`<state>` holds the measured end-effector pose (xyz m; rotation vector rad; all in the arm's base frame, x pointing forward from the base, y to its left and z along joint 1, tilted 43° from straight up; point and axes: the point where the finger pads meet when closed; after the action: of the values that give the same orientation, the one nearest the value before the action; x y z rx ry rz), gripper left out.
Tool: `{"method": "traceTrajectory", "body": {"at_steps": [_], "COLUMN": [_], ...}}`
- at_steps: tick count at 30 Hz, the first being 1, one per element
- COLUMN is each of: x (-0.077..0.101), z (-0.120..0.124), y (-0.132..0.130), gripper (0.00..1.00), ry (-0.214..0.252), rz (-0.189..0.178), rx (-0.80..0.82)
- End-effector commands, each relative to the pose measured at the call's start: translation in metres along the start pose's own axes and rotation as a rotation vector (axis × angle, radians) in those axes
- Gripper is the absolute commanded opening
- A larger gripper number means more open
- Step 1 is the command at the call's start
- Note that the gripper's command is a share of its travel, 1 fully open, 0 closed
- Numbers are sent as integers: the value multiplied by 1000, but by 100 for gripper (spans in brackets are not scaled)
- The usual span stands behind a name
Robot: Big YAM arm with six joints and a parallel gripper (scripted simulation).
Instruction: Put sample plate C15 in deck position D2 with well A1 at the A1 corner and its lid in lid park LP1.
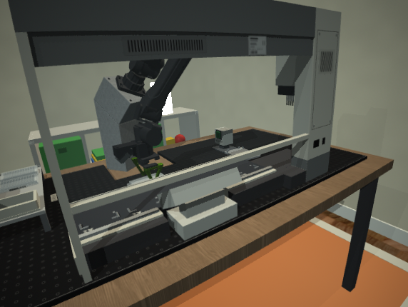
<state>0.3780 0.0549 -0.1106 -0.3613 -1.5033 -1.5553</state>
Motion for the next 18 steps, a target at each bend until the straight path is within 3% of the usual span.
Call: {"method": "traceTrajectory", "body": {"at_steps": [1,7,9,18], "x": [-7,-15,-11,-10], "z": [1,1,-6,-6], "y": [5,5,13,13], "gripper": [100,100,100,100], "ry": [-2,-1,-16,-16], "rz": [-14,-14,-35,-36], "rx": [-3,-3,-8,-7]}}
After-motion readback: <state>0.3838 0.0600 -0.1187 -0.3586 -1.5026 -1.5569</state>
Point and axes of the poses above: the point where the finger pads meet when closed, its own x axis back along the fingers, its own y axis across the jaws, z = x × y, and after that the axes turned 13 degrees about x, right-handed
